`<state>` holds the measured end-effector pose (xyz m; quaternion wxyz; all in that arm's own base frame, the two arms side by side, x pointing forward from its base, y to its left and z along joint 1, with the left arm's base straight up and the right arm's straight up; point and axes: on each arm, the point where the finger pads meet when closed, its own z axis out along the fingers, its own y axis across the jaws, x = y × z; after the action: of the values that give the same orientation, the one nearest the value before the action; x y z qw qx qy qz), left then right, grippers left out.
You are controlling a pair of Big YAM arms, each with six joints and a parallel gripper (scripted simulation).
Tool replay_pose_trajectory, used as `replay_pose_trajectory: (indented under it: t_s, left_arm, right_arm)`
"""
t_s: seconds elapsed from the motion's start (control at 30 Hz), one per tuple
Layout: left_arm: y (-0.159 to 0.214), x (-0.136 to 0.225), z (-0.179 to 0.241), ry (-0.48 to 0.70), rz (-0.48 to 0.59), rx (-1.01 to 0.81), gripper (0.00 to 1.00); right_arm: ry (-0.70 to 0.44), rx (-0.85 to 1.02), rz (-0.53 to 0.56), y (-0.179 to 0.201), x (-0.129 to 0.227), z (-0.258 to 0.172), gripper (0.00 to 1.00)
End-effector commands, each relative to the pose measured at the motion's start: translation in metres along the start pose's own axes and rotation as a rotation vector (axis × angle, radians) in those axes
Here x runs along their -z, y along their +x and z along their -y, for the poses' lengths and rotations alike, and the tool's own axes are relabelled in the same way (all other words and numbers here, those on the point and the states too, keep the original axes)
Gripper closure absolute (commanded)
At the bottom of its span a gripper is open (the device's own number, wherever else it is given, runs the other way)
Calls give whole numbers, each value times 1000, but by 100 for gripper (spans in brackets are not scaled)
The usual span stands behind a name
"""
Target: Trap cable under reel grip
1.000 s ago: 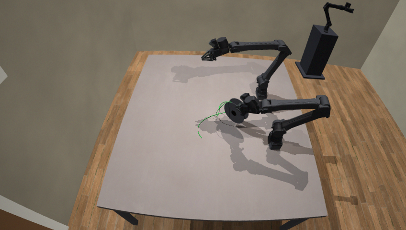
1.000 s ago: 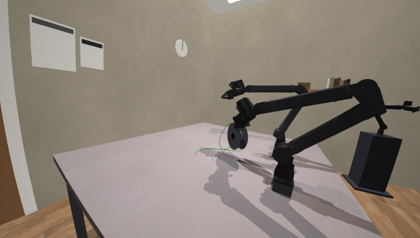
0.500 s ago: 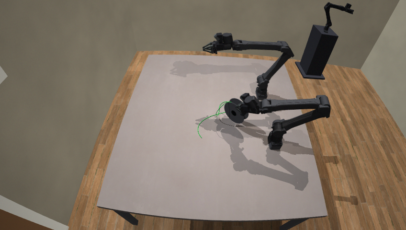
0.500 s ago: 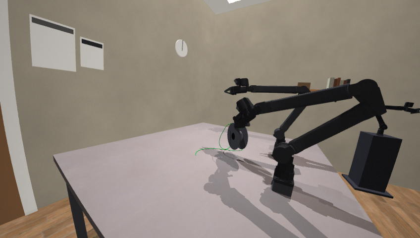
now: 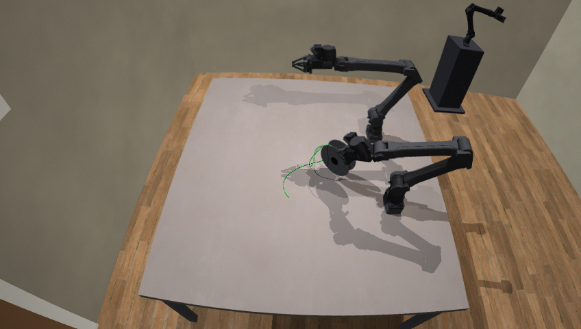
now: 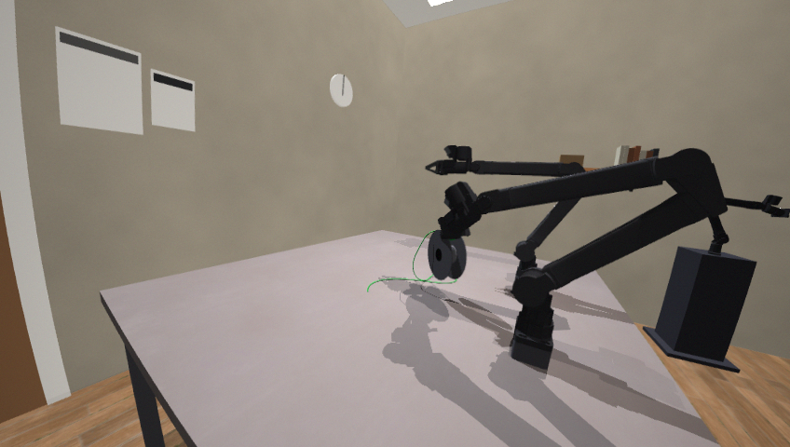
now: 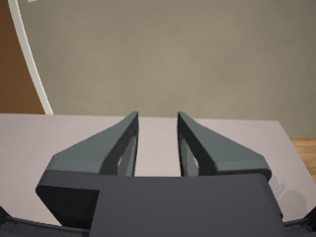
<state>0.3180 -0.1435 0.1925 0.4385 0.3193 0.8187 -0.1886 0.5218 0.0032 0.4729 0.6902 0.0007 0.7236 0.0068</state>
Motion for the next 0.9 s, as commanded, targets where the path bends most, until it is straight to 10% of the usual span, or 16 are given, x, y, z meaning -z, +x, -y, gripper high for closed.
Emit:
replay_pose_trajectory:
  t_s: [0.0,0.87]
  left_arm:
    - [-54,13,-5,-19,82,-36,100]
    - [-89,14,6,-13,67,-26,100]
  right_arm:
    - [20,19,64,-26,5,9,70]
    - [23,17,73,-28,6,10,70]
